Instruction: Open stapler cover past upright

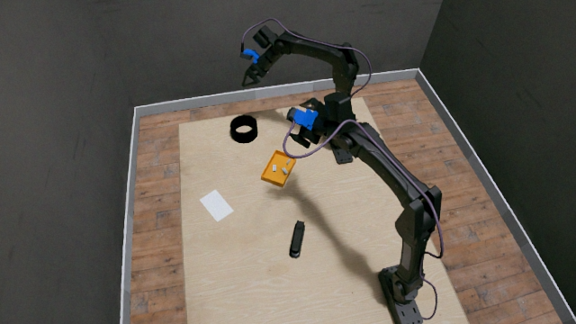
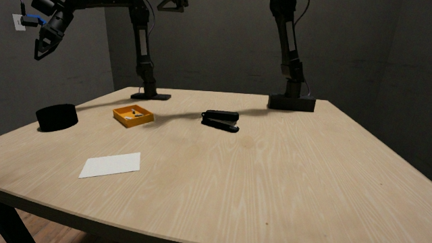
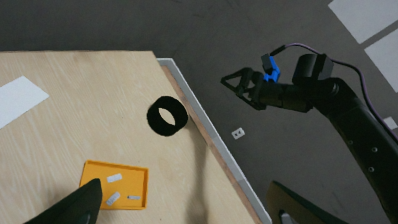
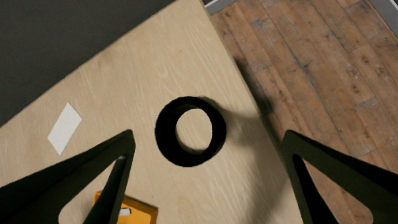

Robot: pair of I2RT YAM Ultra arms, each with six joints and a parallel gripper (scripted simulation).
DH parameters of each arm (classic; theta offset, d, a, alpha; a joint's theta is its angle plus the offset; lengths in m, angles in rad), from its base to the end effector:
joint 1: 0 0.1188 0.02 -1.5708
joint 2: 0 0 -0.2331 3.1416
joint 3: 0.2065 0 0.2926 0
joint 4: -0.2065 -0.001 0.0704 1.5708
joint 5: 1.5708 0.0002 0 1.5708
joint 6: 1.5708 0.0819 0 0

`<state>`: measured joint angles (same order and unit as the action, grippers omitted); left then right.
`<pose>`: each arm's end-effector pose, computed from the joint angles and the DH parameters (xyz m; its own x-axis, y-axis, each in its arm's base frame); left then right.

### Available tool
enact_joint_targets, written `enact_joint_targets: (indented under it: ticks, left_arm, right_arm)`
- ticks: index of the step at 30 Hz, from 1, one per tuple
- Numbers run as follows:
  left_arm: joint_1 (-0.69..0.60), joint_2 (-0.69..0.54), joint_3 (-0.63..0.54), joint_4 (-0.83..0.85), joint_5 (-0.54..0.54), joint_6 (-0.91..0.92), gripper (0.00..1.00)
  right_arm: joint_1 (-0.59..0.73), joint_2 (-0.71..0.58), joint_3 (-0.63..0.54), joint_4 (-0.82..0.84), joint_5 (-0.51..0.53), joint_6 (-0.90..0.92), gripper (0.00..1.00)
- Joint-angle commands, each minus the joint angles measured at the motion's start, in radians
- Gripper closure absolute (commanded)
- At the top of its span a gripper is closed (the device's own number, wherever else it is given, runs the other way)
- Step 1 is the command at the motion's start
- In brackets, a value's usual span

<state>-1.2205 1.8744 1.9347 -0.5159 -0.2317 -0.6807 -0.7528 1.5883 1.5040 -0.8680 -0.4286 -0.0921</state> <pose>0.1925 -0.4691 0.3522 -0.6481 -0.0109 -0.7615 0.5604 0.6702 -0.4866 0.3147 -0.2468 0.2694 -0.6331 0.4785 -0.6085 0.3894 0.8762 0.2838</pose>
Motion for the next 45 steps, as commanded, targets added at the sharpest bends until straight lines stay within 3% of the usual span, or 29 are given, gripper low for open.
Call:
enact_joint_targets:
  ticks: [1, 18, 23, 32, 34, 45]
  left_arm:
    - [0.0, -0.011, 0.01, -0.007, -0.004, 0.004, 0.0]
    - [0.0, -0.008, 0.006, 0.005, 0.0, 0.0, 0.0]
    - [0.015, -0.039, -0.042, -0.024, 0.043, 0.055, 0.0]
    - [0.111, -0.203, -0.349, -0.121, 0.14, 0.268, 0.0]
    - [0.111, -0.203, -0.349, -0.121, 0.14, 0.268, 0.0]
    - [0.285, -0.353, -0.753, -0.184, 0.14, 0.637, 0.0]
  right_arm:
    - [0.0, -0.016, 0.016, 0.007, -0.007, -0.002, 0.0]
    - [0.0, -0.005, 0.004, 0.003, 0.0, 0.0, 0.0]
    - [0.021, -0.052, -0.035, 0.101, -0.017, 0.035, 0.0]
    - [0.199, -0.352, -0.263, 0.384, 0.056, 0.144, 0.0]
    - [0.199, -0.352, -0.263, 0.384, 0.056, 0.144, 0.0]
    - [0.587, -0.568, -0.432, 0.747, 0.335, 0.143, 0.0]
